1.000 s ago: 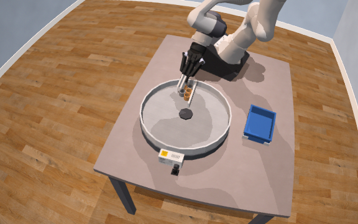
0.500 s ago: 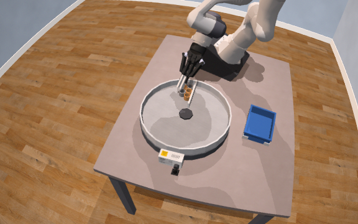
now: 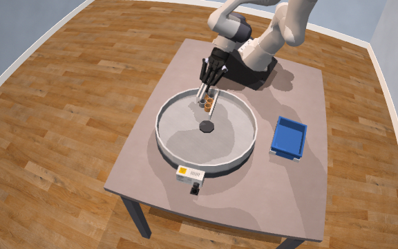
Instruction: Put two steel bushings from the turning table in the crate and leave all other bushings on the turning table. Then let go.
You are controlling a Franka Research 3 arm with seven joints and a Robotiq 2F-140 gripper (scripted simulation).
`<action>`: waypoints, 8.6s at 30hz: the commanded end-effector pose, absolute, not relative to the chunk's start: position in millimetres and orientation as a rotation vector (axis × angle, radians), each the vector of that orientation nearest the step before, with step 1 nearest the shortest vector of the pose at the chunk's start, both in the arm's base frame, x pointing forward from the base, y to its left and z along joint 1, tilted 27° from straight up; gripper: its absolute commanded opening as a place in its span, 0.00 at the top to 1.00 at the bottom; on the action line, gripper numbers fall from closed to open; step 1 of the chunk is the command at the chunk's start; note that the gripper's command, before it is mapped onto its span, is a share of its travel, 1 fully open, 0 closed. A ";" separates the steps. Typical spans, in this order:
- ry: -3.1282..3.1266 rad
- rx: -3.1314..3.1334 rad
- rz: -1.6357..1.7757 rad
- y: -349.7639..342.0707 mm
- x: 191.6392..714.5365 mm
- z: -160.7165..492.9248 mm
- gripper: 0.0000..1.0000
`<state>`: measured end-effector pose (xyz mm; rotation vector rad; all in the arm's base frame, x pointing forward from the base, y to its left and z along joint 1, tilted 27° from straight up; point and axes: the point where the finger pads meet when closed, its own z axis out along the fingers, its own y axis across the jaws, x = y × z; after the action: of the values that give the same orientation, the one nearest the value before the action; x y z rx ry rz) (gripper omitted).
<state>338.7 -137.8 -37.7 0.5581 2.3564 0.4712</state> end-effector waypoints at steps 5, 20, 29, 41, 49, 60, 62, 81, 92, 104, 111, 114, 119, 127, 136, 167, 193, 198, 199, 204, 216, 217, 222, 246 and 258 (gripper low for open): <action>2.354 0.549 0.468 -138.2 340.1 -37.4 0.94; 2.354 0.549 0.468 -140.1 340.8 -37.6 0.94; 2.354 0.549 0.468 -140.1 340.8 -37.6 0.94; 2.354 0.549 0.468 -140.1 340.8 -37.6 0.94; 2.354 0.549 0.468 -140.1 340.8 -37.6 0.94; 2.354 0.549 0.468 -140.3 339.8 -37.9 0.94; 2.354 0.549 0.468 -140.3 339.8 -37.9 0.94; 2.354 0.549 0.468 -140.3 339.8 -37.9 0.94; 2.354 0.549 0.468 -140.3 339.8 -37.9 0.94; 2.354 0.549 0.468 -136.1 340.3 -45.0 0.94; 2.354 0.549 0.468 -136.1 340.3 -45.0 0.94; 2.354 0.549 0.468 -136.1 340.3 -45.0 0.94; 2.354 0.549 0.468 -136.1 340.3 -45.0 0.94; 2.354 0.549 0.468 -136.1 340.3 -45.0 0.94; 2.354 0.549 0.468 -136.1 340.3 -45.0 0.94; 2.354 0.549 0.468 -136.5 341.4 -44.7 0.94; 2.354 0.549 0.468 -130.9 342.2 -54.6 0.94; 2.354 0.549 0.468 -130.8 342.2 -54.7 0.94; 2.354 0.549 0.468 -130.8 342.2 -54.7 0.94; 2.354 0.549 0.468 -130.8 342.2 -54.7 0.94; 2.354 0.549 0.468 -130.8 342.2 -54.7 0.94; 2.354 0.549 0.468 -130.8 342.2 -54.7 0.94; 2.354 0.549 0.468 -130.8 342.2 -54.7 0.94; 2.354 0.549 0.468 -130.8 342.2 -54.7 1.00; 2.354 0.549 0.468 -130.8 342.2 -54.7 1.00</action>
<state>341.5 -131.5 -54.7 0.5559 2.3551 0.4687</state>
